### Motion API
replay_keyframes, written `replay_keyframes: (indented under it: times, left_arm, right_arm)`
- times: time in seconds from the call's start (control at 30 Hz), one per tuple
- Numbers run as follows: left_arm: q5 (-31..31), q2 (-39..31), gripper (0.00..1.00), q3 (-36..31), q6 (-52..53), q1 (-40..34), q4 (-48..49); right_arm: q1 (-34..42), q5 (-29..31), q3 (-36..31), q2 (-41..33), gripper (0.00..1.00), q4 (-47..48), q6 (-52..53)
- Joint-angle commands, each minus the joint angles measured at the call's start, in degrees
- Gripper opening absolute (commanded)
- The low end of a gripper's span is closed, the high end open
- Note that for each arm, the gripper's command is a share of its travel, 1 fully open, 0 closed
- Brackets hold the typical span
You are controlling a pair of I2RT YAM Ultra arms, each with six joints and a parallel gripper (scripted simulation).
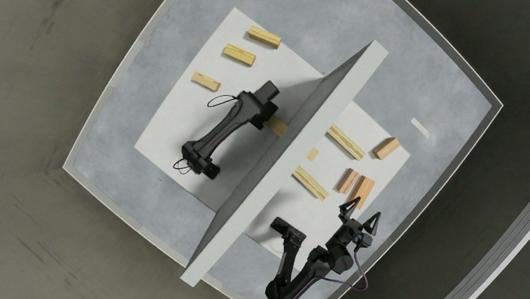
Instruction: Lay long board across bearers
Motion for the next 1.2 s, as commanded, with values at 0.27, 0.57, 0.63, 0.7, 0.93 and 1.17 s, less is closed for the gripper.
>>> replay_keyframes:
  times: [0.27,0.57,0.63,0.7,0.93,1.17]
  left_arm:
    - [0.3,-3.0,0.73,-3.0,9.6,6.4,-2.2]
    - [-1.2,-1.8,0.73,-3.3,7.6,8.3,-2.4]
    - [-1.2,-1.8,0.73,-3.3,7.7,8.4,-2.4]
    - [-1.2,-1.8,0.73,-5.0,7.1,6.9,0.8]
    - [-1.0,-3.2,0.73,-6.9,6.7,6.4,2.9]
    - [-0.7,-3.5,0.73,-9.5,6.0,5.9,5.6]
  right_arm:
    - [-0.6,0.3,1.7,-1.5,1.0,-0.9,-0.1]
    - [-0.6,0.3,1.7,-1.5,1.0,-0.9,-0.1]
    - [-0.6,0.3,1.7,-1.5,1.0,-0.9,-0.1]
    - [-0.6,0.3,1.7,-1.5,1.0,-0.9,-0.1]
    - [-0.6,0.3,1.7,-1.5,1.0,-0.9,-0.1]
    - [-0.6,0.3,1.7,-1.5,1.0,-0.9,-0.1]
